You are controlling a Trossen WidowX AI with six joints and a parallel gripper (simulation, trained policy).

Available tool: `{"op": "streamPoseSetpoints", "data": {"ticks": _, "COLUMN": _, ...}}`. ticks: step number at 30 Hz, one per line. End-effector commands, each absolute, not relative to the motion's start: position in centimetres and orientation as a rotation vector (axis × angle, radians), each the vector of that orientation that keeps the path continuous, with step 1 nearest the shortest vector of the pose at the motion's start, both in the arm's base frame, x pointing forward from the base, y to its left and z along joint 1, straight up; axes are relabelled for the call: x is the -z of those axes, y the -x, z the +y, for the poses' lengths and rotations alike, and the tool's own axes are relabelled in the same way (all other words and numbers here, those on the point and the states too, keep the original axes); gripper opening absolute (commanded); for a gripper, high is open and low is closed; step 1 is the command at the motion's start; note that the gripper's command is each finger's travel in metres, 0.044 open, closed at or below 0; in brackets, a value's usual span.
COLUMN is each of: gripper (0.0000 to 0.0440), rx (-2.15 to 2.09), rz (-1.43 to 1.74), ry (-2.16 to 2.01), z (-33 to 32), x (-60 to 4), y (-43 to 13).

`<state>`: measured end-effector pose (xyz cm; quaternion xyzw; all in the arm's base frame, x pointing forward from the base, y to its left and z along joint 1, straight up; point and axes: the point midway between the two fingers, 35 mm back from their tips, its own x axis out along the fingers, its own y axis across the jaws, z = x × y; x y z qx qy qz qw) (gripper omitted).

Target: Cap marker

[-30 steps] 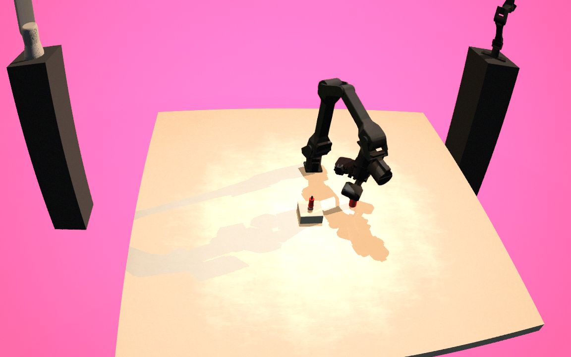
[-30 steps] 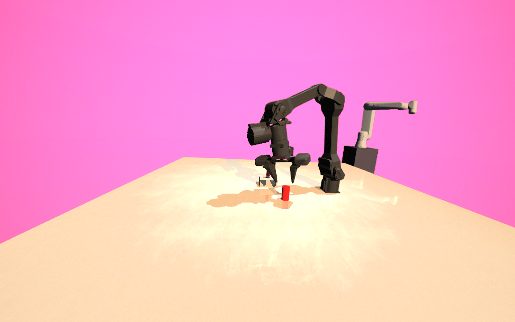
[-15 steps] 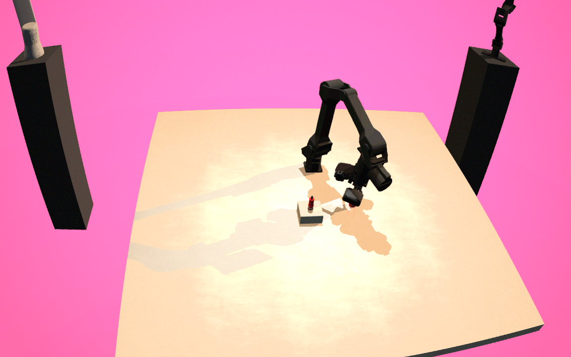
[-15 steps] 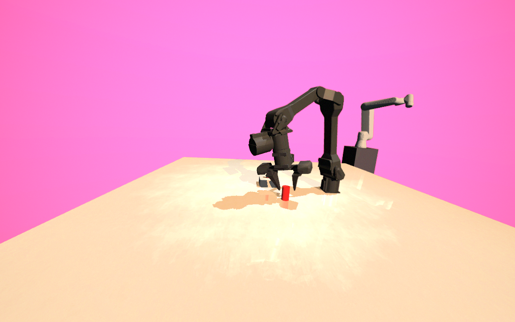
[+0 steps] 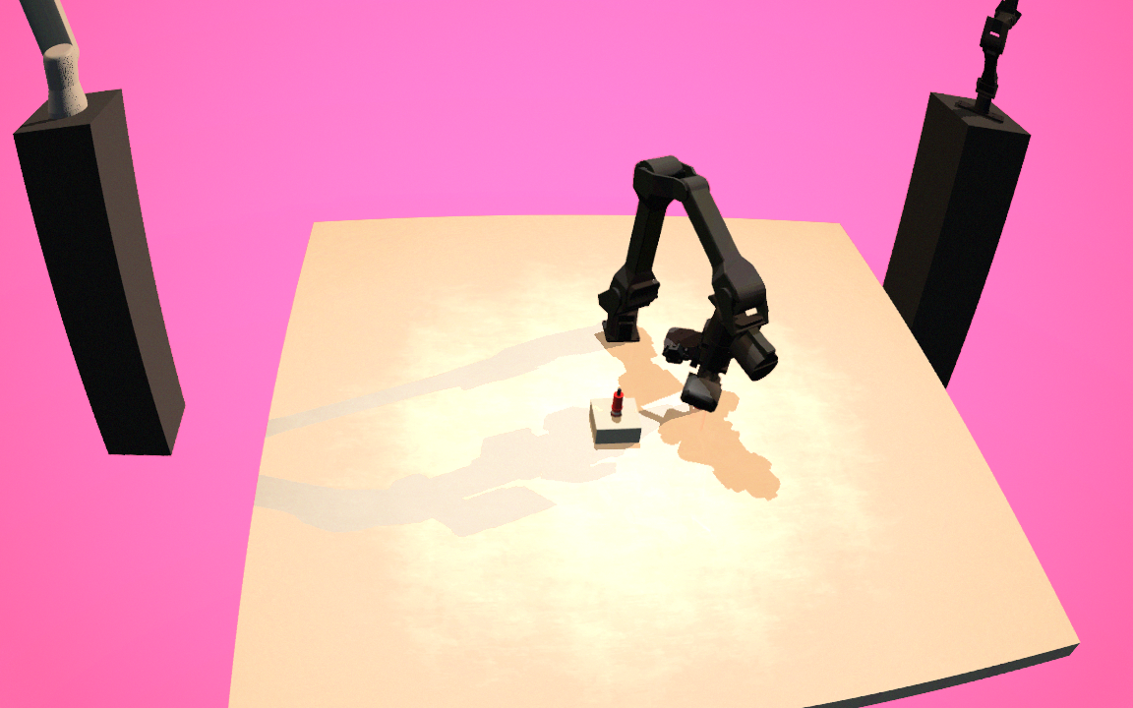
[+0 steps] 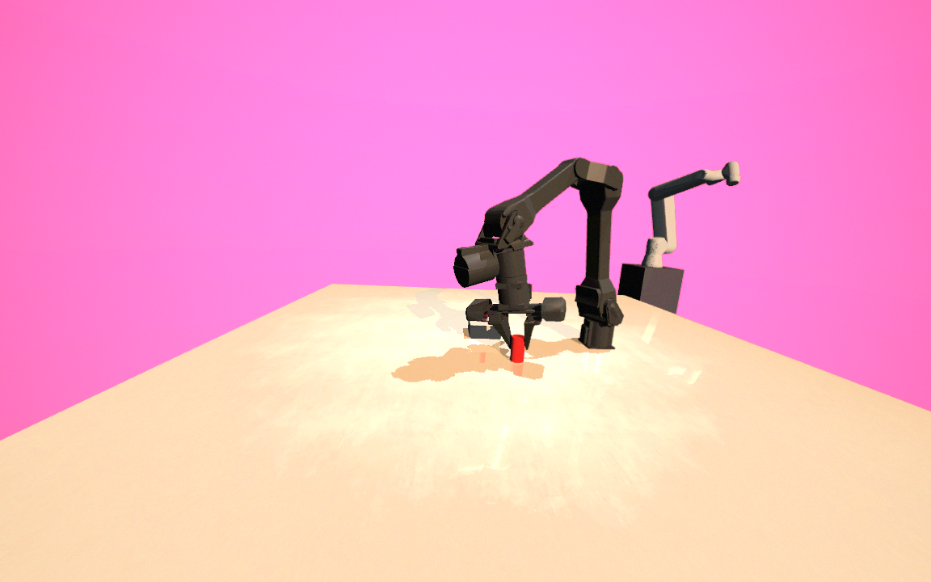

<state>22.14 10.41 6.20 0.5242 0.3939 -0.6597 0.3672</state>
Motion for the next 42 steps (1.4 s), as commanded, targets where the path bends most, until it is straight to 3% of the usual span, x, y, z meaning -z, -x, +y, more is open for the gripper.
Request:
{"op": "streamPoseSetpoints", "data": {"ticks": 1, "gripper": 0.0073, "rx": 1.665, "rz": 1.002, "ry": -1.363, "z": 10.3, "x": -6.9, "y": -22.6}}
{"op": "streamPoseSetpoints", "data": {"ticks": 42, "gripper": 0.0023, "rx": 1.688, "rz": 0.825, "ry": -1.633, "z": 1.9, "x": -15.6, "y": -27.7}}
